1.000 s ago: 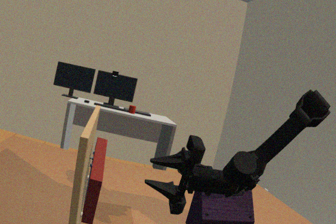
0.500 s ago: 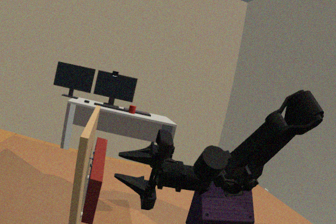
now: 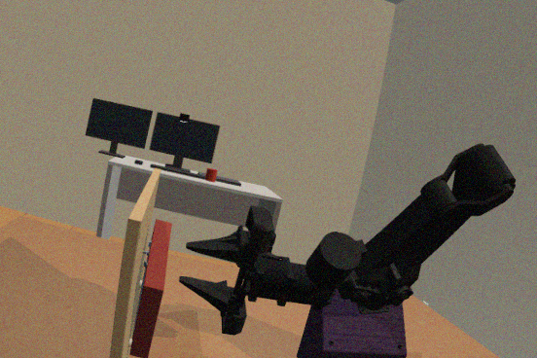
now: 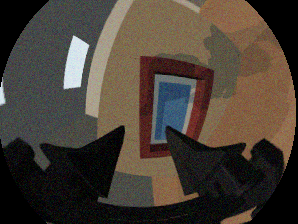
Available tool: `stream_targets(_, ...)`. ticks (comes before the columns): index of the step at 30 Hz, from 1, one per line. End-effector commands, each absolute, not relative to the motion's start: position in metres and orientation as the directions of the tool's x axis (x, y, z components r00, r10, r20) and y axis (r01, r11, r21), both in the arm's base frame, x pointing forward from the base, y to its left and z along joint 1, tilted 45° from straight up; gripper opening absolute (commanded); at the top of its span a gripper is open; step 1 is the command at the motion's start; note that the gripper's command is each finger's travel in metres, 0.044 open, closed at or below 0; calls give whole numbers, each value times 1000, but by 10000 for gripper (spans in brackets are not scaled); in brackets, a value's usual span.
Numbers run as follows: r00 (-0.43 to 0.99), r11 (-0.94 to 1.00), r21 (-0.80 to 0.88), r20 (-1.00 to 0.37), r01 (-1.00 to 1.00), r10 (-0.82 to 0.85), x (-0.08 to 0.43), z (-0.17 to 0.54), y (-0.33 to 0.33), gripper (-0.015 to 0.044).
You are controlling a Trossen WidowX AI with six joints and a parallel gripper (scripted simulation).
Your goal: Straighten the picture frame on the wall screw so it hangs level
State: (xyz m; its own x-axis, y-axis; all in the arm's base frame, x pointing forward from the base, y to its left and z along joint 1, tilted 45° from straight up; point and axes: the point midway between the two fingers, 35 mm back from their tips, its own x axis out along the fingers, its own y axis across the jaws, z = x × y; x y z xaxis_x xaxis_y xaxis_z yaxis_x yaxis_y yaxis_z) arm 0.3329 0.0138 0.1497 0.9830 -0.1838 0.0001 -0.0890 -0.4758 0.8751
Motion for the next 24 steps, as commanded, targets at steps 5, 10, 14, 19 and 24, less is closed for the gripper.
stream_targets(5, 984, -474, 876, 4, -89, -179, 345, 151, 13, 260)
stream_targets(10, 984, -474, 876, 4, -90, -179, 353, 151, 12, 260)
stream_targets(14, 984, -474, 876, 4, -90, -179, 359, 151, 11, 260)
stream_targets(19, 984, -473, 876, 5, -90, -179, 367, 151, 9, 260)
stream_targets(24, 984, -473, 876, 5, -90, -179, 371, 151, 8, 260)
